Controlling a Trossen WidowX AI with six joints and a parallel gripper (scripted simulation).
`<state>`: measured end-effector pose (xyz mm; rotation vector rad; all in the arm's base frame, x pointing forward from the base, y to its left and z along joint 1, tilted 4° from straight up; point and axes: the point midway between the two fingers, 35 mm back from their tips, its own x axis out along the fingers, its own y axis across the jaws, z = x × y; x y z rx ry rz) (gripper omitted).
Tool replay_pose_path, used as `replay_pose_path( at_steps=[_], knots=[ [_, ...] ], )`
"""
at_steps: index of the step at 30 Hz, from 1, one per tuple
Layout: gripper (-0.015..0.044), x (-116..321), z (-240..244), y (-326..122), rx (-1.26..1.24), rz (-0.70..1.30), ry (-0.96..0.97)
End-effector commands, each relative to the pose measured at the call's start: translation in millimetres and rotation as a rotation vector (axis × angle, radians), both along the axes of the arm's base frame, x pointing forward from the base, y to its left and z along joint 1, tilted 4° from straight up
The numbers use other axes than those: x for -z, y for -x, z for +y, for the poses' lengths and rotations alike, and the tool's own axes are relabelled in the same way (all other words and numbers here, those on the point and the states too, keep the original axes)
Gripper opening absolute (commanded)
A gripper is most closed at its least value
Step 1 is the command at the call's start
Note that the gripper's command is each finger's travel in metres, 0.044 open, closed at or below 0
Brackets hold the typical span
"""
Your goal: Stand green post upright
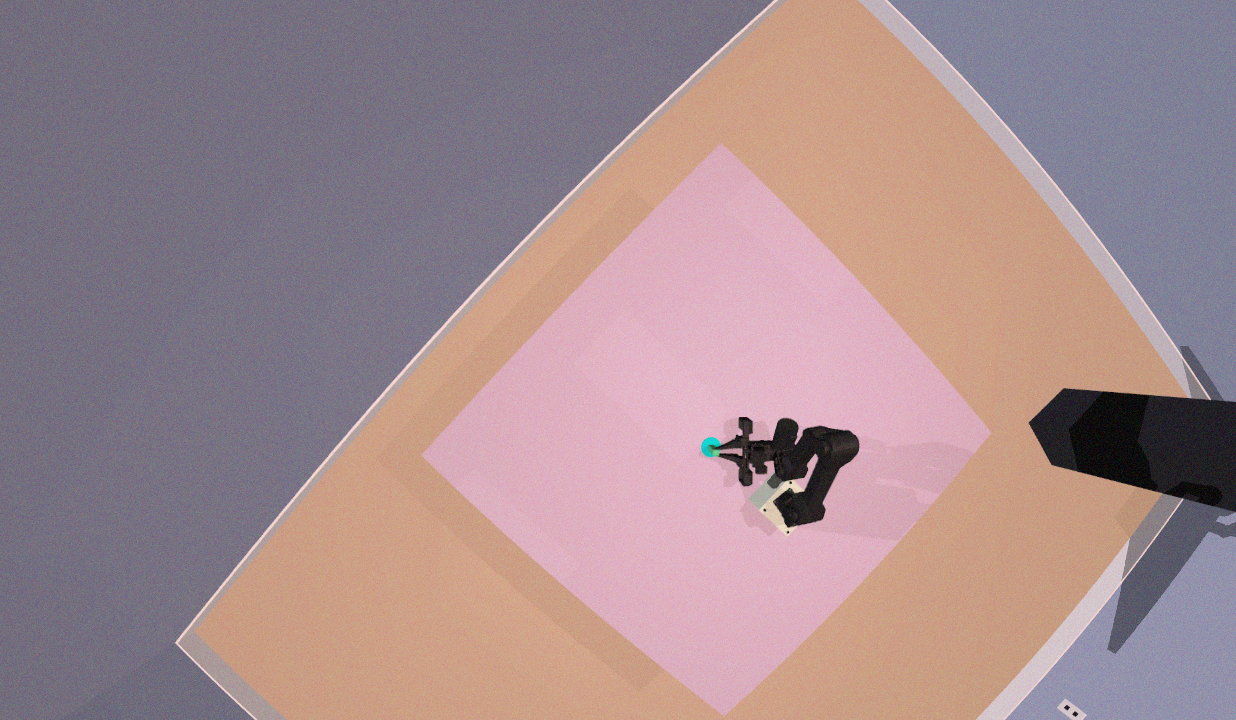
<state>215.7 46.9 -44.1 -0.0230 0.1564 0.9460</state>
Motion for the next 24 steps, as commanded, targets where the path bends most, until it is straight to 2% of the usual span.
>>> replay_pose_path(
  at_steps=[1, 15, 24],
  knots=[
    [0.0023, 0.6, -0.4, -0.6, 0.003, 0.004, 0.001],
    [0.039, 0.6, -0.4, -0.6, 0.003, 0.004, 0.001],
    [0.04, -16.8, -3.5, -6.8, 0.003, 0.002, 0.002]
  ],
)
